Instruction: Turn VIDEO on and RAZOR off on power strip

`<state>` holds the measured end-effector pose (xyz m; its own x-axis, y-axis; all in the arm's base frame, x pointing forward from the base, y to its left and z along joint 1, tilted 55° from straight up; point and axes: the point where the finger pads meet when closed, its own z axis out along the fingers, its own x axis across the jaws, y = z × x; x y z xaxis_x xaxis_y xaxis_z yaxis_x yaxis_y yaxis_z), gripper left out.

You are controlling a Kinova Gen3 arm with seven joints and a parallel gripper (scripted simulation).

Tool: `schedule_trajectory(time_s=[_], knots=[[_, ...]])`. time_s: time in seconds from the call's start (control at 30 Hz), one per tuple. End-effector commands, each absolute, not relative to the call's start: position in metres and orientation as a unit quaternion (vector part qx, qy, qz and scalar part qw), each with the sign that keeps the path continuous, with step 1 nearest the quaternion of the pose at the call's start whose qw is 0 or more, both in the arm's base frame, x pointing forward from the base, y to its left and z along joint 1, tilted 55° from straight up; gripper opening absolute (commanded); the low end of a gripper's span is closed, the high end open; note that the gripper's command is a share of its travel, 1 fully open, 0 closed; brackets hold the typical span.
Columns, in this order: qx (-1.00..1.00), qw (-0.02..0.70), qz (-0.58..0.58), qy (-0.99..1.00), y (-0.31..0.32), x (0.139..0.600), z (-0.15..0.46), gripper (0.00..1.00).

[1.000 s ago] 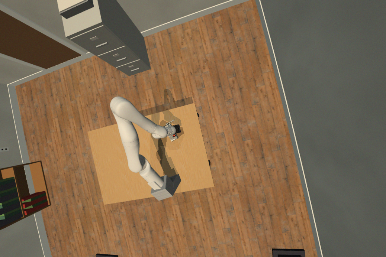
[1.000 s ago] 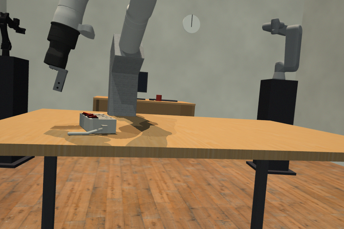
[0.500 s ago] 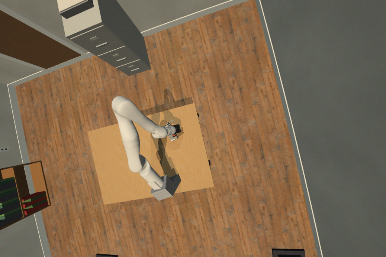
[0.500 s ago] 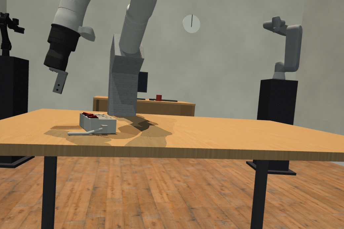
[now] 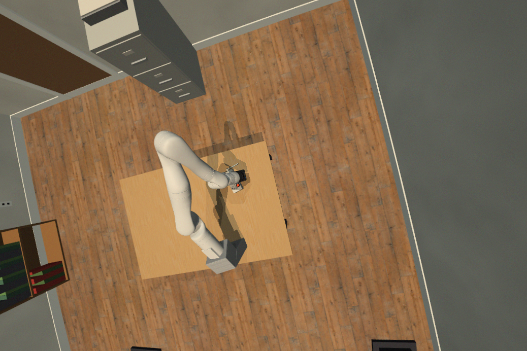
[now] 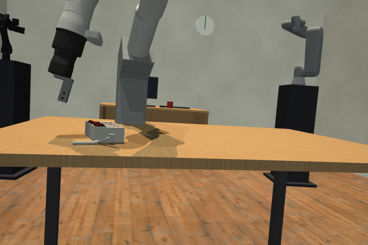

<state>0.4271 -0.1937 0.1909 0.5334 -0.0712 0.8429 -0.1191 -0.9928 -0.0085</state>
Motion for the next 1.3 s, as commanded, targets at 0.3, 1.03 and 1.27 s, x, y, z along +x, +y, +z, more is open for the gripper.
schedule_trajectory(time_s=[0.3,1.03,1.27], knots=[[0.875,0.026,0.481,-0.055,-0.191,0.430,0.188,0.00],[0.873,0.029,0.484,-0.061,-0.187,0.441,0.184,0.00],[0.873,0.029,0.484,-0.061,-0.187,0.441,0.184,0.00]])
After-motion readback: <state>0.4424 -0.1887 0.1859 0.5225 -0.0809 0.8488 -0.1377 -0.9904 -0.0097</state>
